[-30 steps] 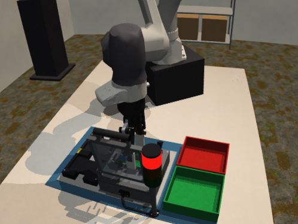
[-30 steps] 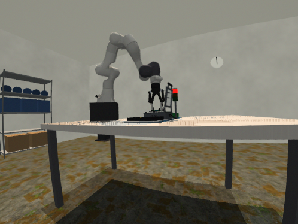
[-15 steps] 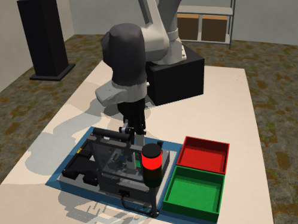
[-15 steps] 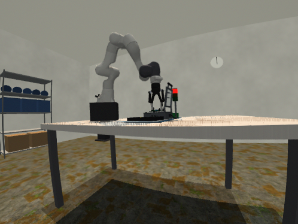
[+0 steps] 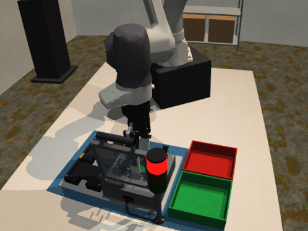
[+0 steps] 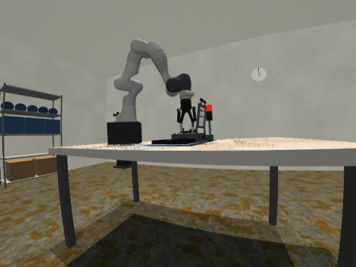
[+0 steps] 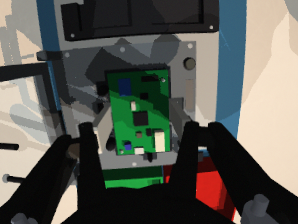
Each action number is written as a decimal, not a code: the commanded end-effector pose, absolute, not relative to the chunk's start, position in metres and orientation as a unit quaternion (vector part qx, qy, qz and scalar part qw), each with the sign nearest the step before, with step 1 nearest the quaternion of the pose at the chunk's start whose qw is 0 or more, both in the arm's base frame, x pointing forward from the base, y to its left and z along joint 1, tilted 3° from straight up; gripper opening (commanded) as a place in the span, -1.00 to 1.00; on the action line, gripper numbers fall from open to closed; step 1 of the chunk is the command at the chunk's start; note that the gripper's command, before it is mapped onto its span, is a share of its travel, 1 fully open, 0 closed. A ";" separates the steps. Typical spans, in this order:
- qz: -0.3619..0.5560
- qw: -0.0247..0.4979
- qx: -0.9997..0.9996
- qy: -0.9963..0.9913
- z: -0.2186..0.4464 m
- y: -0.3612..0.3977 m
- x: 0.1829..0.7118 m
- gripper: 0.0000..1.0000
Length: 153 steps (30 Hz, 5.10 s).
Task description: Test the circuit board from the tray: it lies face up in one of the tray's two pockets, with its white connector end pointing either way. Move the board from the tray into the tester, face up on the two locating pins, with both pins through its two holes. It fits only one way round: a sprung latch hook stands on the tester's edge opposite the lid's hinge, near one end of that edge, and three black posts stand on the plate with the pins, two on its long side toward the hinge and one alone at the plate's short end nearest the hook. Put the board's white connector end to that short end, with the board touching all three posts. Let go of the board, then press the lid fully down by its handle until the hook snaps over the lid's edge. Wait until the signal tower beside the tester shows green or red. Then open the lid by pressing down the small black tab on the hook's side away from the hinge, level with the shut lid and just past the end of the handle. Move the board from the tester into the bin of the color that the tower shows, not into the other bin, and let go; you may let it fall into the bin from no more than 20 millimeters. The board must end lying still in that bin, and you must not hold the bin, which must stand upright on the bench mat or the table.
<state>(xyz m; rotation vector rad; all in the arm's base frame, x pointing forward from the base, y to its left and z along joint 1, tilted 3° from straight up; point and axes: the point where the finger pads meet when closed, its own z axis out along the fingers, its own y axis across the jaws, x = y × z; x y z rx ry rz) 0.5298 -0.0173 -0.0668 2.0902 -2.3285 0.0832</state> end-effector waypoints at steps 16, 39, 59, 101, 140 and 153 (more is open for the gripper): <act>0.026 0.004 0.666 -0.746 -0.066 -0.016 0.530 0.02; 0.026 0.004 0.666 -0.746 -0.066 -0.014 0.531 0.02; 0.026 0.004 0.666 -0.746 -0.066 -0.014 0.531 0.02; 0.026 0.004 0.666 -0.746 -0.066 -0.014 0.531 -0.02; 0.026 0.004 0.666 -0.746 -0.066 -0.014 0.531 -0.09; 0.026 0.004 0.666 -0.746 -0.066 -0.014 0.531 -0.09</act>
